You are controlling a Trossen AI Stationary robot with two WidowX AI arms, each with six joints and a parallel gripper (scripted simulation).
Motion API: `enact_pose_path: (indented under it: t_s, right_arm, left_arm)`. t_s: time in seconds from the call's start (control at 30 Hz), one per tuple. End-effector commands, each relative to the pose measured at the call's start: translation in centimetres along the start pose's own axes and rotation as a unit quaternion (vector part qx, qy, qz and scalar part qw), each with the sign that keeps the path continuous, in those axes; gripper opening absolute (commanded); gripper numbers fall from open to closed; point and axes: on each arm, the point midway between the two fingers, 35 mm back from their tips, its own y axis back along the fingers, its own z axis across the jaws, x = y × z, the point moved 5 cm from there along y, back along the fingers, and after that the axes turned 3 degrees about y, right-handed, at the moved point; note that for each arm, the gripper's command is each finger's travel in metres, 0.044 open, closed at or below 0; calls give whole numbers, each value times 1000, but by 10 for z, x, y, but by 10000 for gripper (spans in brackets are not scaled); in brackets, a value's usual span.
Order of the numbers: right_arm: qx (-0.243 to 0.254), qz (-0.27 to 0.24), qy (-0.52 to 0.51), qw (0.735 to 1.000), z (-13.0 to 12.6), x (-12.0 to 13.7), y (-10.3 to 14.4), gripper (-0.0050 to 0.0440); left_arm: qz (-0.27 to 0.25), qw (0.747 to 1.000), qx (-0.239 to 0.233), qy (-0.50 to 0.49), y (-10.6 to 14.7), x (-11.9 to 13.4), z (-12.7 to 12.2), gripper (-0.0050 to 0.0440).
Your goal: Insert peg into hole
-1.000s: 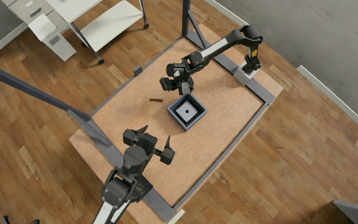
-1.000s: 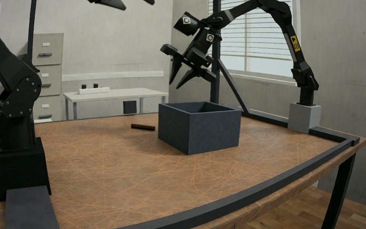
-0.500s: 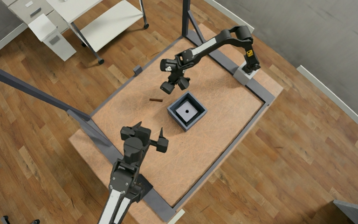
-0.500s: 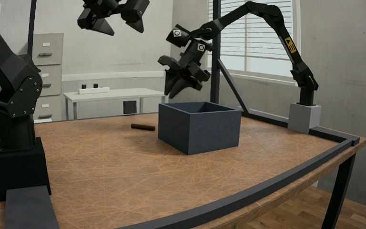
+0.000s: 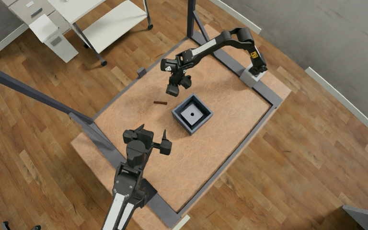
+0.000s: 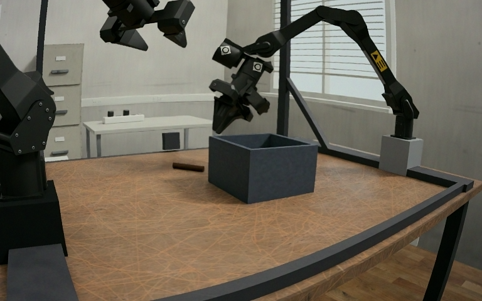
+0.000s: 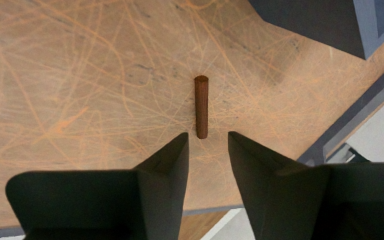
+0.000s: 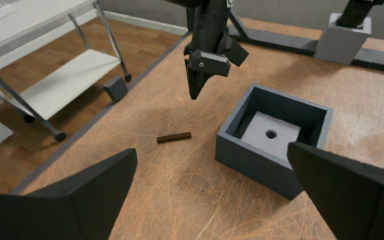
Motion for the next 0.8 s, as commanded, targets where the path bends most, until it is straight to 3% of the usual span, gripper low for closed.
enact_pose_path:
  t_s: [0.0, 0.77]
  right_arm:
    - [1, -10, 0, 1000, 0, -6, 3, 440]
    - [1, -10, 0, 1000, 0, -6, 3, 440]
  left_arm:
    - [10, 1000, 7, 11, -1, 7, -7, 110]
    - [12, 1000, 6, 8, -60, 7, -8, 110]
